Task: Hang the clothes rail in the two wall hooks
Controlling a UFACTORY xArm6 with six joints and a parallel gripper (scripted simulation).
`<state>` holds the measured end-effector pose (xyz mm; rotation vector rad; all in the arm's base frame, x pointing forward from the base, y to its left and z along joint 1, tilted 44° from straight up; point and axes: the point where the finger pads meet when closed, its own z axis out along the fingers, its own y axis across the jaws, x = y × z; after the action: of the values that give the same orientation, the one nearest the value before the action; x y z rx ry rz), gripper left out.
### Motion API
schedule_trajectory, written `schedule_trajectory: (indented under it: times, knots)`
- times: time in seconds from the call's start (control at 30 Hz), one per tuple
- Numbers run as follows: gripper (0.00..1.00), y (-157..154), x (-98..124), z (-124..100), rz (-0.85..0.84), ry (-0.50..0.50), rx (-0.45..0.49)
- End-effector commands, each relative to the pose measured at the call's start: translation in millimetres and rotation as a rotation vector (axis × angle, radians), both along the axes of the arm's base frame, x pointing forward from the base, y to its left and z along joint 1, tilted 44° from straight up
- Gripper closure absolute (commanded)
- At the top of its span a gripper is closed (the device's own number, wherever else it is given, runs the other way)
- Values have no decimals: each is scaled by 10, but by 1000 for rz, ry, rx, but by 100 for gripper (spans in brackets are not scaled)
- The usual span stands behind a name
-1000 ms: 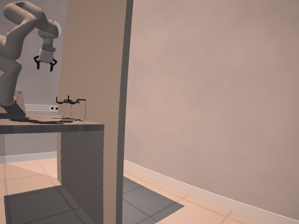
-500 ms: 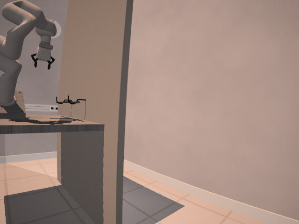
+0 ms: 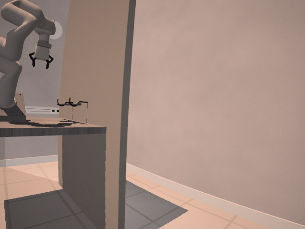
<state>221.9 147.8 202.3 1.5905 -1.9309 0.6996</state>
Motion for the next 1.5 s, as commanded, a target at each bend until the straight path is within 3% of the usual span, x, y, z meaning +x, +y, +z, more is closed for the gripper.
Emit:
schedule_trajectory:
  times: [0.0,0.73,1.47]
  knots:
    - [0,40,-43,27,0,-2,2]
    - [0,210,-307,139,0,-2,2]
    - [0,214,-313,142,0,-2,2]
